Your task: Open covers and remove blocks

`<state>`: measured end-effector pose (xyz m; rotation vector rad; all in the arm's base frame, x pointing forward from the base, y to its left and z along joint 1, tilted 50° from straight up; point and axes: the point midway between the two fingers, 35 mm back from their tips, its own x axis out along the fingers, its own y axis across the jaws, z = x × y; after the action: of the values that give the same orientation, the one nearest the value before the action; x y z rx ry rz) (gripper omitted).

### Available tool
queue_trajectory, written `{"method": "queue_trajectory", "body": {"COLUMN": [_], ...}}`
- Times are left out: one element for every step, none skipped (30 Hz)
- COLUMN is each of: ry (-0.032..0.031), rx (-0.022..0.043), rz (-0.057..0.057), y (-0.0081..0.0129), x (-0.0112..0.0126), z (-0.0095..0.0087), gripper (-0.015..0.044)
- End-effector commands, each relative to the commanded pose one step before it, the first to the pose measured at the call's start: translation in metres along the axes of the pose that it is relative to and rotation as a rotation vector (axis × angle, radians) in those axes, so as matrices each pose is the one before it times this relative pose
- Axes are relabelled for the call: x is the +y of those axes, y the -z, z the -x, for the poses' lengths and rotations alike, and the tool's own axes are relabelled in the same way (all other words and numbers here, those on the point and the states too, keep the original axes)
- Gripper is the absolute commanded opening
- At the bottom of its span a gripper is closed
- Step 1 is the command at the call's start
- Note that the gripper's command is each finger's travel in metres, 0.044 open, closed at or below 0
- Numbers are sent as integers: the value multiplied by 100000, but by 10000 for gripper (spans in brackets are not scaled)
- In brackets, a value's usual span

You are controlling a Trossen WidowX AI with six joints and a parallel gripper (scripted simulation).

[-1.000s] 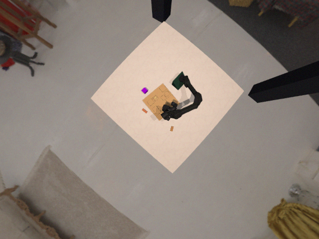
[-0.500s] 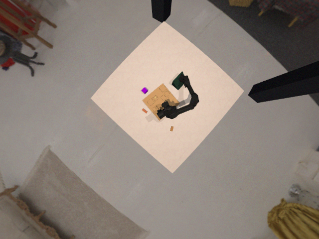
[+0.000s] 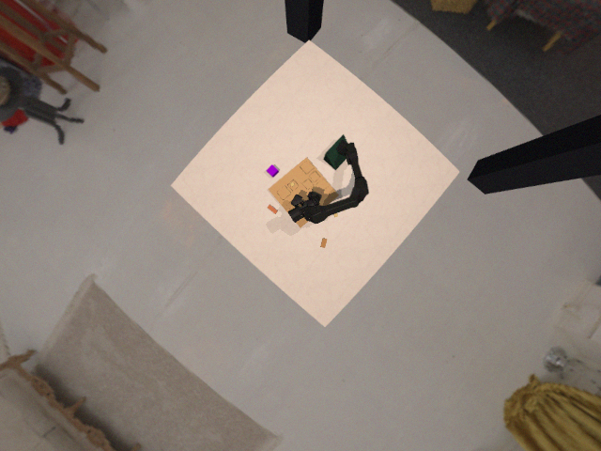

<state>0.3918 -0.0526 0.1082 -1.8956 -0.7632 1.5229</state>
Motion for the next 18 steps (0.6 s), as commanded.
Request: {"method": "queue_trajectory", "body": {"ry": [-641, 0, 0, 0, 0, 0, 0, 0, -4, -8, -10, -9, -7, -1, 7, 16, 26, 36], "rx": [-548, 0, 0, 0, 0, 0, 0, 0, 2, 4, 6, 7, 8, 9, 8, 7, 6, 4], "rz": [-18628, 0, 0, 0, 0, 0, 0, 0, 0, 1, 2, 2, 3, 4, 5, 6, 6, 6], "y": [171, 0, 0, 0, 0, 0, 0, 0, 6, 11, 16, 18, 18, 16, 12, 5, -2, -10], "x": [879, 0, 0, 0, 0, 0, 0, 0, 2, 3, 4, 4, 3, 2, -1, -3, -6, -9], "z": [-55, 0, 0, 0, 0, 0, 0, 0, -73, -147, -227, -282, -340, -401, -450, -473, -477, -478], "gripper": [0, 0, 0, 0, 0, 0, 0, 0, 0, 0, 0, 0, 0, 0, 0, 0, 0, 0]}}
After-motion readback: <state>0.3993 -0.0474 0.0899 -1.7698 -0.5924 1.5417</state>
